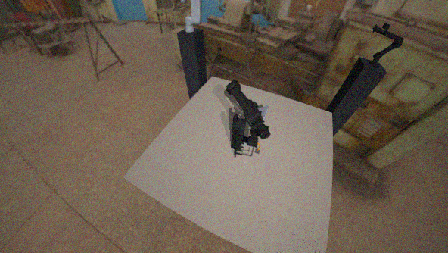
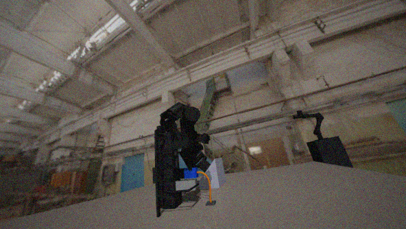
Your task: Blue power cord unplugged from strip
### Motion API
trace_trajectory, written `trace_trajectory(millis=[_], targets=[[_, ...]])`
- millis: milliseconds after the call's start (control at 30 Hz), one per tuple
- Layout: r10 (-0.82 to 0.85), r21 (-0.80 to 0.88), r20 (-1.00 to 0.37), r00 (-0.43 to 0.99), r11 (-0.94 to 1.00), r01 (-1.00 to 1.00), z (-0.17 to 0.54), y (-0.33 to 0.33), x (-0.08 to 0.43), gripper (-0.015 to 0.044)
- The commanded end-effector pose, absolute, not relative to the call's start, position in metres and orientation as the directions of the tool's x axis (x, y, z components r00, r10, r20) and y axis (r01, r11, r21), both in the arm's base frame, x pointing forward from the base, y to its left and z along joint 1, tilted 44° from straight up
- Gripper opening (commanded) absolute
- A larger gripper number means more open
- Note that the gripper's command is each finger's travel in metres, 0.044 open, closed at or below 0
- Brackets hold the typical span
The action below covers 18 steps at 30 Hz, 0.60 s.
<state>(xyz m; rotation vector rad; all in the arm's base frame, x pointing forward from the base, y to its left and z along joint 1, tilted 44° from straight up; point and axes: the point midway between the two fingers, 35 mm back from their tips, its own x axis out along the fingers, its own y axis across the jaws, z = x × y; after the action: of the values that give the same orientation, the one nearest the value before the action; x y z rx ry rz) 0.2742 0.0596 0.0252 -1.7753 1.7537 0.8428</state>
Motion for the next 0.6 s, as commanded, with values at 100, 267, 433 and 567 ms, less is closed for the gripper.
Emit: trace_trajectory(millis=[100, 267, 433, 567], targets=[[-0.685, 0.071, -0.729, -0.022, -0.043, -0.997, 0.021, 0.065, 0.274, 0.0], [-0.684, 0.071, -0.729, -0.022, -0.044, -0.996, 0.016, 0.071, 0.275, 0.0], [-0.684, 0.072, -0.729, -0.022, -0.045, -0.996, 0.01, 0.078, 0.274, 0.0], [-0.683, 0.072, -0.73, -0.022, -0.045, -0.996, 0.006, 0.083, 0.274, 0.0]])
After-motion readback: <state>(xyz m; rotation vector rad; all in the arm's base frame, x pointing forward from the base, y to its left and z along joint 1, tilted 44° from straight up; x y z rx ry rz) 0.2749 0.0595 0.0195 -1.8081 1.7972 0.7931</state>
